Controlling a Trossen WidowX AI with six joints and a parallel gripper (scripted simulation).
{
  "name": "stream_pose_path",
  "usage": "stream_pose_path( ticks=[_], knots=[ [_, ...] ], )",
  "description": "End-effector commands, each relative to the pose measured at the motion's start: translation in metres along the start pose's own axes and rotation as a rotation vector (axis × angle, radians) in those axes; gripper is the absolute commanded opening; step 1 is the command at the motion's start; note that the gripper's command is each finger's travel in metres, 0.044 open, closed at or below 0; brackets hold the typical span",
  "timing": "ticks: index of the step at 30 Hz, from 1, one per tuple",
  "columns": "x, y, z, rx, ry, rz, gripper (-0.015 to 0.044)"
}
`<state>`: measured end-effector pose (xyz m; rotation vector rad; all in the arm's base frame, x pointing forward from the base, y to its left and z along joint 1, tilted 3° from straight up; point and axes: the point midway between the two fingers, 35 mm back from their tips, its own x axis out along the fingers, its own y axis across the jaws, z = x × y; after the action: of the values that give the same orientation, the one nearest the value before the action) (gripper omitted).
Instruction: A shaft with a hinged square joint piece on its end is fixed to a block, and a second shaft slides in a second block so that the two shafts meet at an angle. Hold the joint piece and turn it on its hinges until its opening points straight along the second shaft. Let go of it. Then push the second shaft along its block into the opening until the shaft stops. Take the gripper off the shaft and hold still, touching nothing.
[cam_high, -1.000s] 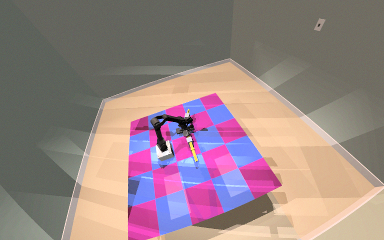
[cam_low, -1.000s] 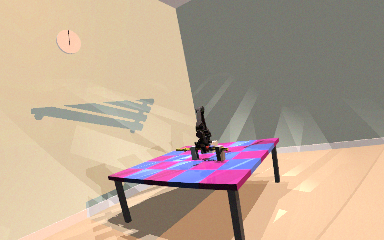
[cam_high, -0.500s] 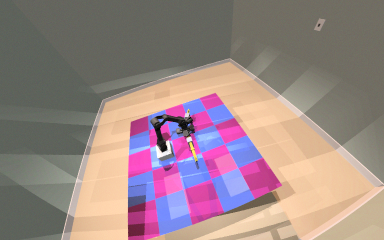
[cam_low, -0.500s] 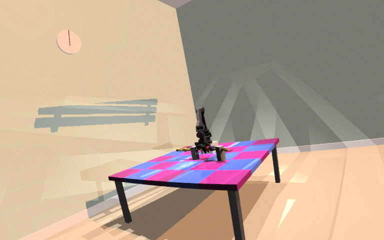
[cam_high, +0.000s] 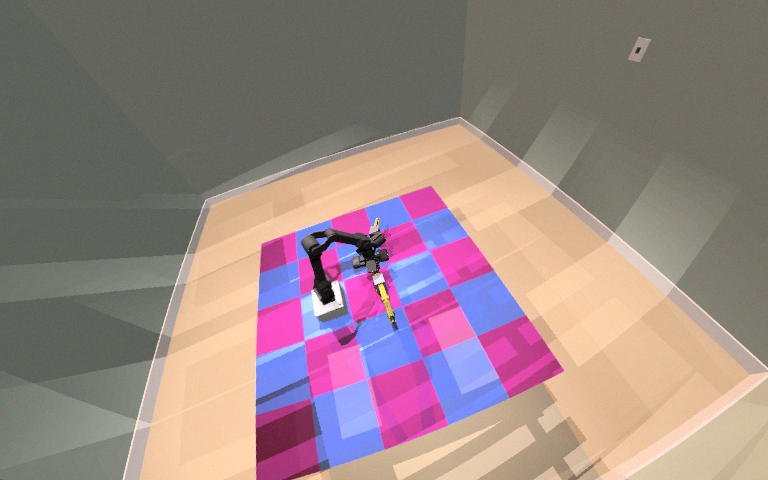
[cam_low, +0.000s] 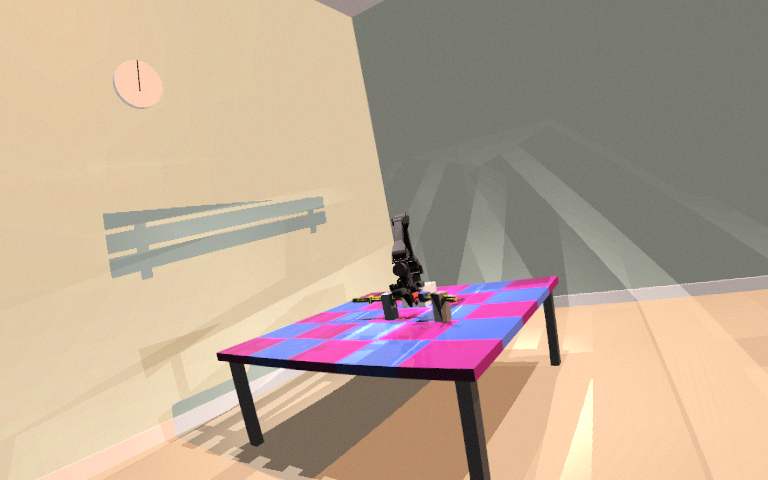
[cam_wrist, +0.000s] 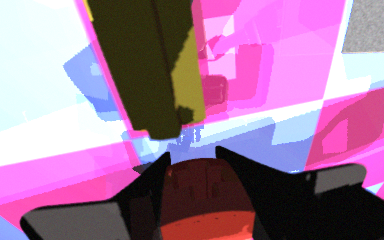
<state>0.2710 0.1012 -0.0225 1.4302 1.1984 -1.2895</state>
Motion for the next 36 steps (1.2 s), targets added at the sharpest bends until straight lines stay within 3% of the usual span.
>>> stream_pose_path(
  ticks=[1,16,18,23,29,36],
  knots=[
    [0.0003,-0.0001,-0.0005,0.002,0.003,-0.001,0.0182],
    [0.0003,-0.0001,-0.0005,0.002,0.003,-0.001,0.0182],
    [0.0,0.0,0.0,0.0,0.0,0.0,0.0147],
    [0.0,0.0,0.0,0.0,0.0,0.0,0.0147],
    [0.0,0.0,0.0,0.0,0.0,0.0,0.0],
    [-0.0009,0.0008,0.0,-0.016,-0.019,-0.001,0.0]
  ],
)
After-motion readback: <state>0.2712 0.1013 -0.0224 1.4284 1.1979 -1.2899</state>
